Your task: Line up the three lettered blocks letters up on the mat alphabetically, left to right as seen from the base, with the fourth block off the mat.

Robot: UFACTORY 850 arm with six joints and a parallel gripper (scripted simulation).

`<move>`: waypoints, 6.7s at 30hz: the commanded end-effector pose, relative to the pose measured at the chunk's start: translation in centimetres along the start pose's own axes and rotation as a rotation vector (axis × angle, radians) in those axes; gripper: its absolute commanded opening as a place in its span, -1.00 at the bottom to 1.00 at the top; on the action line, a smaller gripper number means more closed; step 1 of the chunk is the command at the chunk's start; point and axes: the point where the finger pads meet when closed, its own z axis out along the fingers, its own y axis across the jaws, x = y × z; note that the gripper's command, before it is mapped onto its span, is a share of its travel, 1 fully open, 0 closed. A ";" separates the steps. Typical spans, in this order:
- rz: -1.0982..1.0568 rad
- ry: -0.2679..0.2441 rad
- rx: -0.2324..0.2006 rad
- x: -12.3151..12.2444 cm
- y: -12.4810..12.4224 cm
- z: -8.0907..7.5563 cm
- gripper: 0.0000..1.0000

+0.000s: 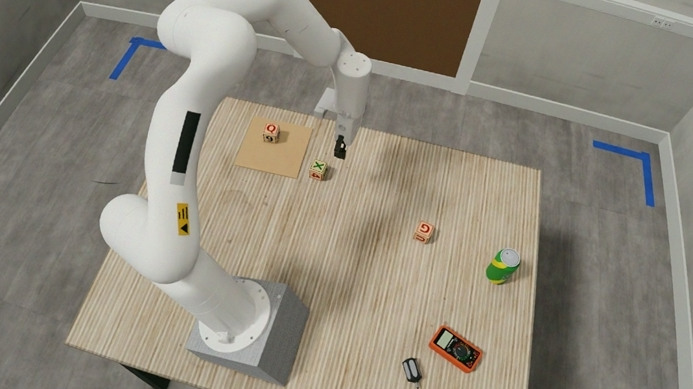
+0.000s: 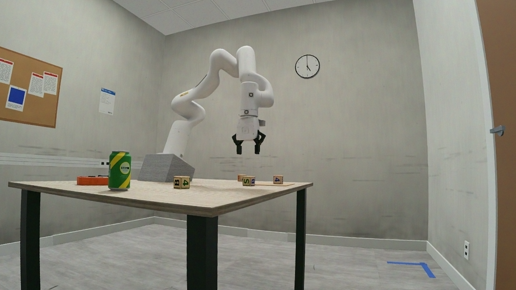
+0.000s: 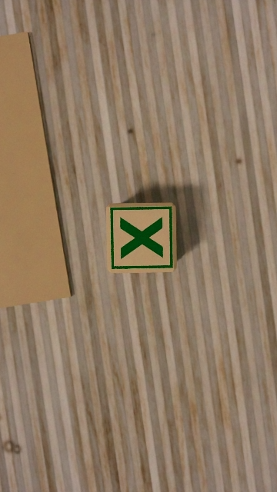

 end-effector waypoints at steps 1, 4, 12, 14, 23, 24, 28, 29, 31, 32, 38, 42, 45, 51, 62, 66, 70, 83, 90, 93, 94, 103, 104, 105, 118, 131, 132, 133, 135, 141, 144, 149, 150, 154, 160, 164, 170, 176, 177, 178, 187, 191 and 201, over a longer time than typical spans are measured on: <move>0.000 -0.001 -0.002 0.0 0.1 -0.1 1.00; 0.000 -0.001 -0.002 0.0 0.1 -0.1 1.00; 0.000 -0.001 -0.002 0.0 0.1 -0.1 1.00; 0.000 -0.001 -0.002 -0.2 0.1 -0.1 1.00; -0.006 0.003 -0.010 -12.1 0.6 -0.6 1.00; -0.007 0.004 -0.010 -13.7 0.5 -0.6 1.00; -0.007 0.003 -0.011 -19.6 -0.6 -0.7 1.00; -0.007 0.003 -0.010 -21.1 -1.0 -0.7 1.00; -0.007 0.002 -0.010 -24.0 -1.9 -0.7 1.00; -0.006 0.002 -0.009 -25.4 -2.4 -0.6 1.00; -0.003 0.000 -0.006 -32.0 -5.5 -0.4 1.00; 0.000 -0.002 -0.002 -35.8 -7.7 -0.2 1.00; 0.000 -0.002 -0.002 -35.9 -7.8 -0.2 1.00; 0.000 -0.002 -0.002 -35.9 -7.8 -0.2 1.00; 0.000 -0.002 -0.002 -35.9 -7.8 -0.2 1.00; 0.000 -0.002 -0.002 -35.9 -7.8 -0.2 1.00; 0.000 -0.002 -0.002 -35.9 -7.8 -0.2 1.00; 0.000 -0.002 -0.002 -35.9 -7.8 -0.2 1.00; 0.000 -0.002 -0.002 -35.9 -7.8 -0.2 1.00; 0.001 -0.002 -0.002 -35.8 -7.8 -0.2 1.00; 0.007 -0.001 -0.002 -35.4 -8.0 -0.2 1.00; 0.103 -0.002 0.000 -29.4 -11.0 -1.0 1.00; 0.104 -0.002 0.000 -29.3 -11.1 -1.0 1.00; 0.104 -0.002 0.000 -29.3 -11.1 -1.0 1.00; 0.104 -0.002 0.000 -29.3 -11.1 -0.7 1.00; 0.105 -0.003 0.000 -29.2 -11.1 2.9 0.75; 0.105 -0.003 0.000 -29.2 -11.1 2.9 0.75; 0.105 -0.003 0.000 -29.2 -11.1 2.9 0.75; 0.105 -0.003 0.000 -29.2 -11.1 2.9 0.75; 0.105 -0.003 0.000 -29.2 -11.1 2.9 0.75; 0.105 -0.003 0.000 -29.2 -11.1 2.9 0.75; 0.105 -0.003 0.000 -29.2 -11.1 2.9 0.75; 0.105 -0.003 0.000 -29.2 -11.1 2.9 0.75; 0.105 -0.003 0.000 -29.2 -11.1 3.0 0.75; 0.104 -0.002 -0.001 -29.2 -11.1 3.3 0.75; 0.104 -0.001 -0.002 -29.2 -11.1 3.6 0.75; 0.104 -0.001 -0.002 -29.2 -11.1 4.3 0.75; 0.104 -0.001 -0.002 -29.2 -11.1 5.1 0.75; 0.104 -0.001 -0.002 -29.2 -11.1 5.2 0.75; 0.104 -0.001 -0.002 -29.2 -11.1 5.4 0.75; 0.104 -0.001 -0.002 -29.2 -11.0 6.7 0.75; 0.104 -0.001 -0.002 -29.2 -11.0 7.1 0.75; 0.104 -0.001 -0.002 -29.2 -11.0 8.0 0.75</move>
